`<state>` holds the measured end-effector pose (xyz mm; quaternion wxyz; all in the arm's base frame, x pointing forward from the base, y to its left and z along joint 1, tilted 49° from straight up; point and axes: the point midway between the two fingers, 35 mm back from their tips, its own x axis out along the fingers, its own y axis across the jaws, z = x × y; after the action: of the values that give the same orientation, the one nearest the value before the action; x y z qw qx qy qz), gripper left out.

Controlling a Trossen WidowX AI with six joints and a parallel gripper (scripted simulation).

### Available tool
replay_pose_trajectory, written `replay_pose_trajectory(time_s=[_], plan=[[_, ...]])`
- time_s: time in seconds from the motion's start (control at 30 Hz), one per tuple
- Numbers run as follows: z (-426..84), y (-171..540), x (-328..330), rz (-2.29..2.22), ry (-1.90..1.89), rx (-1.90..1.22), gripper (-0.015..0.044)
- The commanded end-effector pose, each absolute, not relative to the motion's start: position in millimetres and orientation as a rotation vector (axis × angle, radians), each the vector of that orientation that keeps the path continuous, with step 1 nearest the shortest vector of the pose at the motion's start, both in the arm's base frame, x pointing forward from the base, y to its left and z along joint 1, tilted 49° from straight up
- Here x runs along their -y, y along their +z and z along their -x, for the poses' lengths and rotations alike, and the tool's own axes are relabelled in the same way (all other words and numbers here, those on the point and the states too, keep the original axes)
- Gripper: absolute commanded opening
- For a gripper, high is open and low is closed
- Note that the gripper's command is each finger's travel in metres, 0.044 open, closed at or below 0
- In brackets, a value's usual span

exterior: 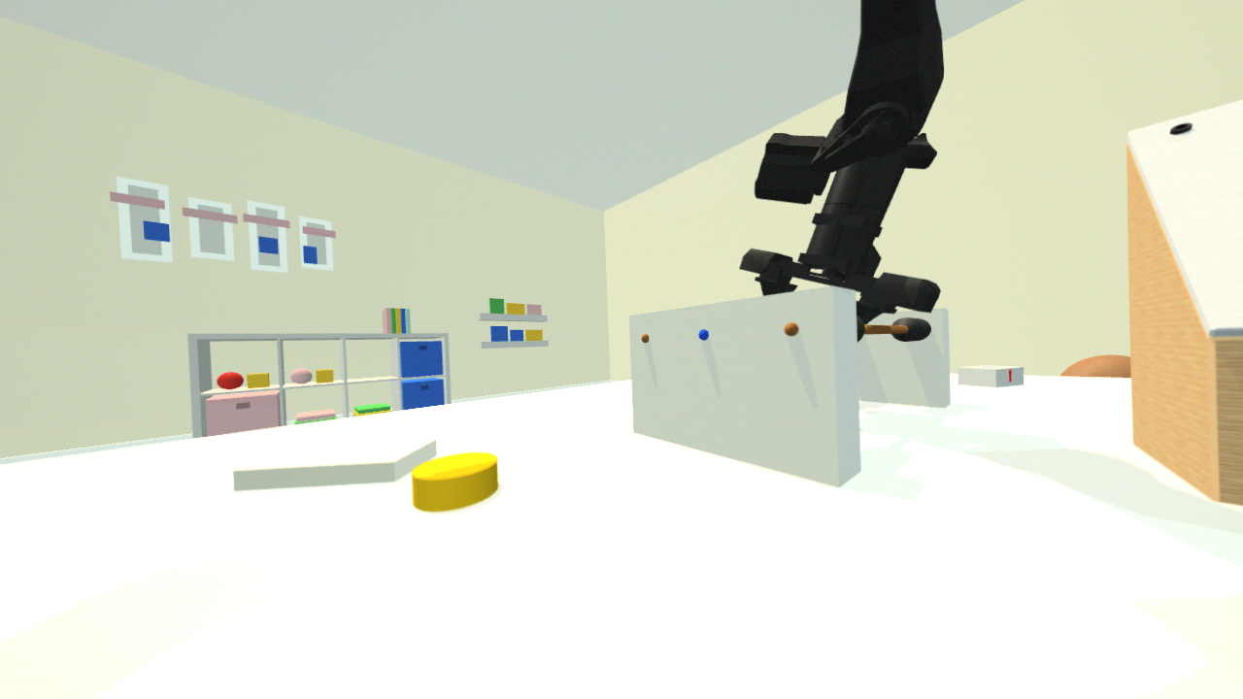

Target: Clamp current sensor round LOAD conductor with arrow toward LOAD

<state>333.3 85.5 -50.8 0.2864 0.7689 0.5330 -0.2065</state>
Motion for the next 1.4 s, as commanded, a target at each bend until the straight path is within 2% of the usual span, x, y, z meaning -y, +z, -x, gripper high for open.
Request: replay_pose_trajectory(time_s=[0.0, 0.13, 0.17, 1.3, 1.37], plan=[[-333.2, -50.8, -85.5, -2.055, -0.552, -1.425, 0.0109], [-334.0, -52.5, -85.2, -2.038, -0.566, -1.447, 0.0004], [-334.3, -53.3, -85.0, -2.03, -0.573, -1.458, 0.0], [-330.6, -54.5, -88.6, -2.039, -0.568, -1.445, 0.0], [-333.2, -50.7, -85.3, -2.037, -0.556, -1.438, 0.0052]])
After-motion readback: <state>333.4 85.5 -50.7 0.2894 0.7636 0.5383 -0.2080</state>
